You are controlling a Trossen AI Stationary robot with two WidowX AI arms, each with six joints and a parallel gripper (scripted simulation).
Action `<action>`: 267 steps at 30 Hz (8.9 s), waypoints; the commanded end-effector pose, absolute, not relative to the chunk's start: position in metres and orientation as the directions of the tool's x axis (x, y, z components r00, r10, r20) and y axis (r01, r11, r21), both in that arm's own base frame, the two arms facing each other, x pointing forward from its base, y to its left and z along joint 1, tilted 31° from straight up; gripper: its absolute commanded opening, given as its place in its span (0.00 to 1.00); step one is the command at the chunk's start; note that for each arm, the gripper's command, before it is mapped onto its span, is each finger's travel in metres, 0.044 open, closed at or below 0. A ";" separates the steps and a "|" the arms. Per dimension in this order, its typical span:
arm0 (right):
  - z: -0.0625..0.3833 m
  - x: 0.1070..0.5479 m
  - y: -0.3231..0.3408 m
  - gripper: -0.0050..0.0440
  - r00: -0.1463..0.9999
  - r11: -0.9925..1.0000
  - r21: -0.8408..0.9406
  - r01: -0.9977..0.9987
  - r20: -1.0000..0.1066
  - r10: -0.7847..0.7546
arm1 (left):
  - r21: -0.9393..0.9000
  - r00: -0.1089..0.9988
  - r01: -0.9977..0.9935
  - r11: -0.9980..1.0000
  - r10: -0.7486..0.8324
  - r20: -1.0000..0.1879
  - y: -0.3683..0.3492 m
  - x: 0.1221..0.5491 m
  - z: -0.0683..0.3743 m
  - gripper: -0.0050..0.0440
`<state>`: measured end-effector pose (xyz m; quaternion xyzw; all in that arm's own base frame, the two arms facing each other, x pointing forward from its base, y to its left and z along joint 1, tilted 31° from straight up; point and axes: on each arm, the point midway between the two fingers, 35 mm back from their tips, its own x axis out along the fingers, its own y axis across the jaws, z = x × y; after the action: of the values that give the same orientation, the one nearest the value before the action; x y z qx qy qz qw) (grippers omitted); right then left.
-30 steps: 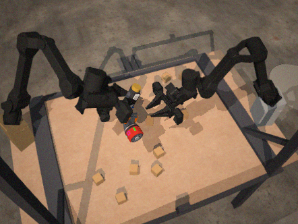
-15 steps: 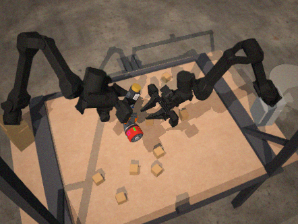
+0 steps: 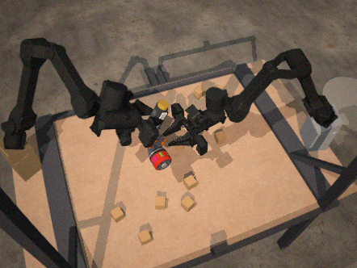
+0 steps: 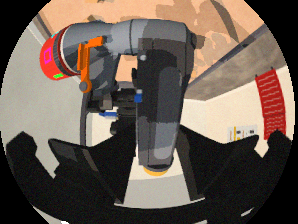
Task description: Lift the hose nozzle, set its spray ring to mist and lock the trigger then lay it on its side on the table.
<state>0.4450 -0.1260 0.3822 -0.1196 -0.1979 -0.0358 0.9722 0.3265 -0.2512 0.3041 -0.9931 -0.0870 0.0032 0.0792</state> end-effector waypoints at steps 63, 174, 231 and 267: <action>0.414 0.443 -0.152 0.45 0.899 0.962 -0.235 0.139 0.437 -0.024 | -0.120 0.987 0.162 -0.980 0.160 0.023 -0.252 0.323 0.316 0.44; 0.417 0.430 -0.173 0.45 0.898 0.955 -0.265 0.131 0.439 -0.001 | -0.119 0.987 0.162 -0.980 0.160 0.023 -0.252 0.323 0.316 0.44; 0.417 0.430 -0.173 0.45 0.898 0.955 -0.266 0.131 0.439 -0.001 | -0.119 0.987 0.162 -0.980 0.160 0.023 -0.252 0.323 0.316 0.44; 0.417 0.430 -0.173 0.45 0.898 0.955 -0.266 0.131 0.439 -0.001 | -0.119 0.987 0.162 -0.980 0.160 0.023 -0.252 0.323 0.316 0.44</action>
<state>0.4408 -0.1589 0.3989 -0.1376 -0.2064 -0.0051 0.9687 0.3283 -0.2414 0.3055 -0.9910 -0.1085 0.0046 0.0783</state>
